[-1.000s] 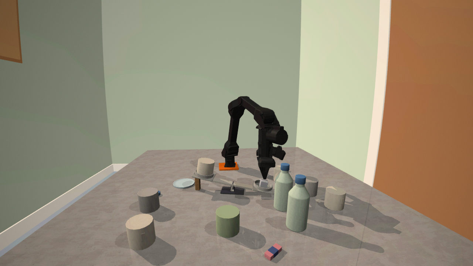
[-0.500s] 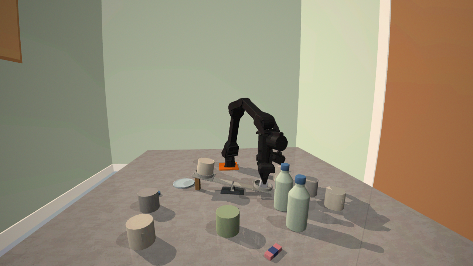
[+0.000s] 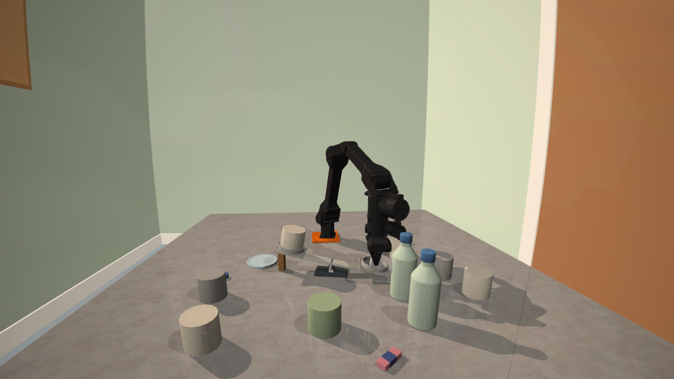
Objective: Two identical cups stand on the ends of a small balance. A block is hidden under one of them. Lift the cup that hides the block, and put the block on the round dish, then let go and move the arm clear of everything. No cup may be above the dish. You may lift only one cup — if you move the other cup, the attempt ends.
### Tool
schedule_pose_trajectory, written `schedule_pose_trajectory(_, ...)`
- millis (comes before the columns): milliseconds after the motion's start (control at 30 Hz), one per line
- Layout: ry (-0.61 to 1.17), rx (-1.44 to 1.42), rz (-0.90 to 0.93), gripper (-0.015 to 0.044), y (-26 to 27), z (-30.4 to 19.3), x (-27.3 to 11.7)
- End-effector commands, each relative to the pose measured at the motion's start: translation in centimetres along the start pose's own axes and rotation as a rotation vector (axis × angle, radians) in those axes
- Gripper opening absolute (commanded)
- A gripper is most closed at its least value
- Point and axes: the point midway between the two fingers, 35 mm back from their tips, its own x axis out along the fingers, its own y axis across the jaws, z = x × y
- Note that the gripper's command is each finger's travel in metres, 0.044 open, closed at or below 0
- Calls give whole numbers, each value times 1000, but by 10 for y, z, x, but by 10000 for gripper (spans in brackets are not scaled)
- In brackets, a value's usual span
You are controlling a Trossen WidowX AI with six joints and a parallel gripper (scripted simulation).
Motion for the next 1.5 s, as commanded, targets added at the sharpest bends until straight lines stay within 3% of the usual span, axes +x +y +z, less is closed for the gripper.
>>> schedule_pose_trajectory(0, 2, -6, 9, 122, 1, 0, 3)
schedule_pose_trajectory(100, 2, -6, 9, 102, 1, 0, 3)
schedule_pose_trajectory(233, 2, -6, 9, 0, 0, 0, -4)
schedule_pose_trajectory(833, 2, -6, 9, 0, 0, 0, -91)
schedule_pose_trajectory(1467, 2, 17, -40, 0, -21, -41, -92)
